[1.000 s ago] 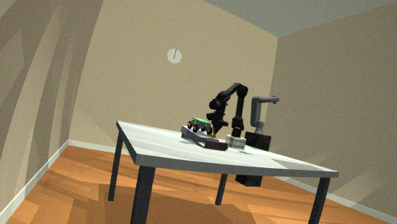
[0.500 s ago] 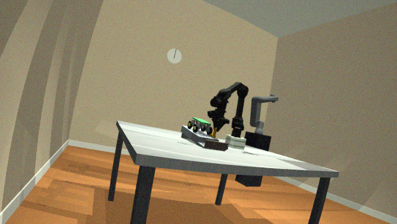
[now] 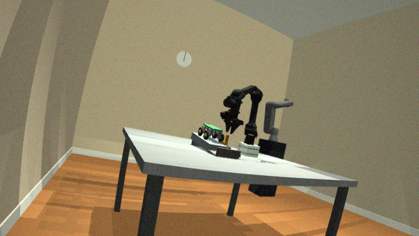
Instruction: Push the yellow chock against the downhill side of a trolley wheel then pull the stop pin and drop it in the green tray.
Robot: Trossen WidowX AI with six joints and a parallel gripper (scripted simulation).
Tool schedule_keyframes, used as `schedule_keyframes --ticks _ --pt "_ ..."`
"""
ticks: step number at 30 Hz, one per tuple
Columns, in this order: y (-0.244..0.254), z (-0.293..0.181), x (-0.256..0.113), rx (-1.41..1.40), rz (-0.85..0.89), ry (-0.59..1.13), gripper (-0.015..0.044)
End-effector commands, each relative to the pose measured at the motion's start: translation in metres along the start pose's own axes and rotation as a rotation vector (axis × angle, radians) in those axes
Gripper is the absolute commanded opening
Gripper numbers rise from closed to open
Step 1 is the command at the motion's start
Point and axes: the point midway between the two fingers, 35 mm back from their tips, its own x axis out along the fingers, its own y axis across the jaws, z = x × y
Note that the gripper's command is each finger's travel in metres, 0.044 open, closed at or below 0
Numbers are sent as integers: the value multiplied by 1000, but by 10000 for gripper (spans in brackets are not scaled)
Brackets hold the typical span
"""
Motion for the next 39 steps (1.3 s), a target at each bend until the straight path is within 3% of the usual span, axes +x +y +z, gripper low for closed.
schedule_keyframes --ticks 1,2,18,39 --pt "-4 5 -12 -45 -22 -51 216" --pt "-8 8 -17 -80 -33 -69 190" --pt "-88 39 -25 -594 -122 -59 190" --pt "-187 45 -33 -1330 -184 94 190"
